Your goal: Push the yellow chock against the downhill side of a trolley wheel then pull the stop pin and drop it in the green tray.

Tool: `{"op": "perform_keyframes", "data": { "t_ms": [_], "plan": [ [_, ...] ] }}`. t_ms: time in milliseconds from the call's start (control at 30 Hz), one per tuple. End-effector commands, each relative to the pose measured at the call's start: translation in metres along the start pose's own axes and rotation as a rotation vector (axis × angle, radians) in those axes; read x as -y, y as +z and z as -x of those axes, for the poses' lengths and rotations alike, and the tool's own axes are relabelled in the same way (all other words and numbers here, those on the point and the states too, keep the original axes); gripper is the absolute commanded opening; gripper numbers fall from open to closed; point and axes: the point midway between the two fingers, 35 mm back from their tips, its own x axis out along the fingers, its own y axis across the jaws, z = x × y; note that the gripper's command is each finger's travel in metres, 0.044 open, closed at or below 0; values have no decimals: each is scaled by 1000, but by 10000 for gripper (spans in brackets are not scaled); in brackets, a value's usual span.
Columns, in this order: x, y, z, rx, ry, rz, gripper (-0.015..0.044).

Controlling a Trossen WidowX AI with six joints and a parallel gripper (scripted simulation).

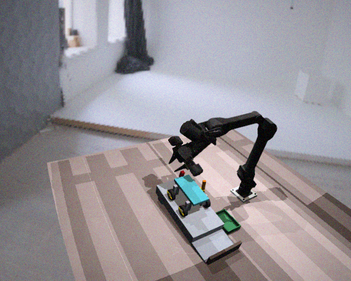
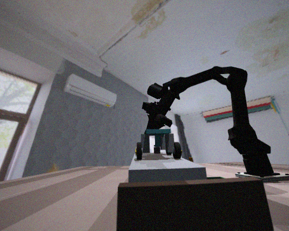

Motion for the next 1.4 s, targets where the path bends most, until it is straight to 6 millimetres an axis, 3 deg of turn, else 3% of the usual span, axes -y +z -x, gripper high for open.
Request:
{"op": "perform_keyframes", "data": {
  "t_ms": [0, 100, 300, 600, 867, 1367],
  "plan": [
    [8, -22, 12, -46, 20, 110, 190],
    [2, -35, 12, -81, 65, 179, 190],
    [-23, -80, 17, -171, 275, 417, 190],
    [-64, -134, 45, -169, 637, 711, 190],
    [-67, -138, 47, -162, 665, 730, 190],
    [-89, -153, 13, -162, 665, 730, 190]
  ]
}}
